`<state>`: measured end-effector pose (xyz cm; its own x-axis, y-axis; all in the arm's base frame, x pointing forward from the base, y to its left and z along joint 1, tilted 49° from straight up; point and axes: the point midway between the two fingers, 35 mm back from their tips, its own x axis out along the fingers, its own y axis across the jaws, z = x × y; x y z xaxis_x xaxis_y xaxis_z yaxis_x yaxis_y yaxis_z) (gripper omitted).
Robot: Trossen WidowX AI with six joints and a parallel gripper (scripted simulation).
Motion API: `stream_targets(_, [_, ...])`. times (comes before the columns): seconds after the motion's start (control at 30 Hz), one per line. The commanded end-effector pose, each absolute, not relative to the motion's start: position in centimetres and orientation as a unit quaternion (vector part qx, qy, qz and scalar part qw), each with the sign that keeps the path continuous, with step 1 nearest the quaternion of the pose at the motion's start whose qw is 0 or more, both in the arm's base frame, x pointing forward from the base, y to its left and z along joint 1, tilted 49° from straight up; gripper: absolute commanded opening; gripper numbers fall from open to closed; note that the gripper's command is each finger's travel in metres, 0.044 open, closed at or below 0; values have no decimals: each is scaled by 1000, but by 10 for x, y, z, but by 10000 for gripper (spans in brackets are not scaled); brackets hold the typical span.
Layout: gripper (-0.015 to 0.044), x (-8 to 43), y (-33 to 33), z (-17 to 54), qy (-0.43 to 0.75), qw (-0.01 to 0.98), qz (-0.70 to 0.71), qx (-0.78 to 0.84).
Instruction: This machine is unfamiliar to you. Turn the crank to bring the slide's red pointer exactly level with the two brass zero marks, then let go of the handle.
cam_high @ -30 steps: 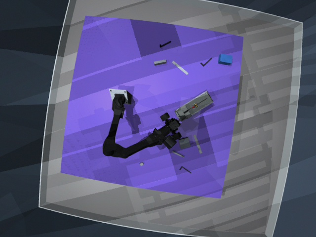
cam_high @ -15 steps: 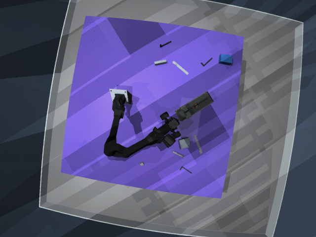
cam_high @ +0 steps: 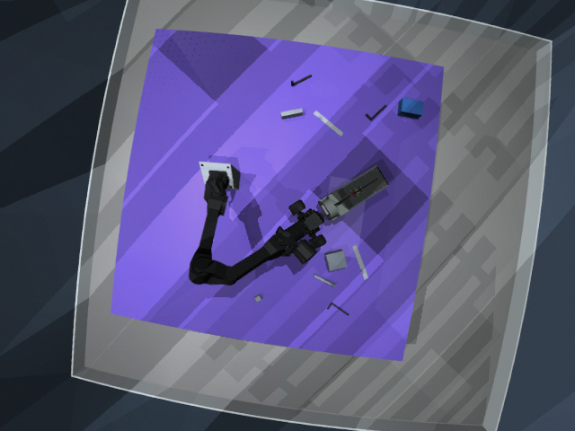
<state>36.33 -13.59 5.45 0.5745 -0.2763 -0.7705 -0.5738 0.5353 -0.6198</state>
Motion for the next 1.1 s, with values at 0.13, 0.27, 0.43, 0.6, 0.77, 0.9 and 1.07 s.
stream_targets(0.13, [0, 357, -132, 46, 453, 750, 102, -471])
stream_targets(0.27, [0, 357, -132, 46, 453, 750, 102, -471])
stream_targets(0.43, [0, 357, -131, 46, 453, 750, 102, -471])
stream_targets(0.6, [0, 357, -131, 46, 453, 750, 102, -471])
stream_targets(0.77, [0, 356, -131, 46, 453, 750, 102, -471])
stream_targets(0.9, [0, 356, -131, 45, 453, 750, 102, -471])
stream_targets(1.07, [0, 356, -131, 45, 453, 750, 102, -471])
